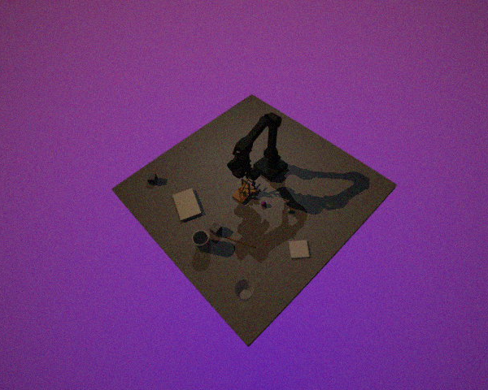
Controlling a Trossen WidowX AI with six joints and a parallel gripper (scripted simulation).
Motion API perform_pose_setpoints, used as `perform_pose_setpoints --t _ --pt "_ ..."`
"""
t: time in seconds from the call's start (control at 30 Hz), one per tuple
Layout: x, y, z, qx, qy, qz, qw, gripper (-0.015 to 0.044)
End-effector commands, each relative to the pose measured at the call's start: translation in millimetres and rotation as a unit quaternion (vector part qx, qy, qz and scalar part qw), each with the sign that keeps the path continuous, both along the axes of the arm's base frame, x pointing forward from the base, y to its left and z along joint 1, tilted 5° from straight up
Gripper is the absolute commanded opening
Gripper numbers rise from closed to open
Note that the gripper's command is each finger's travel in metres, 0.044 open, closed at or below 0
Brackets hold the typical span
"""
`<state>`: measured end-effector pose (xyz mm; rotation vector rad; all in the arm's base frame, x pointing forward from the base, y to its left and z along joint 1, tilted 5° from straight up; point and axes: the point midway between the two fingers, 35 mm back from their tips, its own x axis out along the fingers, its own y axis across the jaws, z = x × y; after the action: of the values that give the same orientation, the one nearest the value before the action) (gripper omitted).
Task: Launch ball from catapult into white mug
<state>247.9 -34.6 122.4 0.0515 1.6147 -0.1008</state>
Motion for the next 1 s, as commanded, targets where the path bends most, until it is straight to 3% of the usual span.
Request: perform_pose_setpoints --t 0.0,0.03,0.97 --pt "0 1 -1 0.004 0.004 0.003 1.0 0.002" --pt "0 1 -1 0.004 0.004 0.003 1.0 0.0" --pt "-15 1 -25 0.004 0.004 0.003 1.0 0.0"
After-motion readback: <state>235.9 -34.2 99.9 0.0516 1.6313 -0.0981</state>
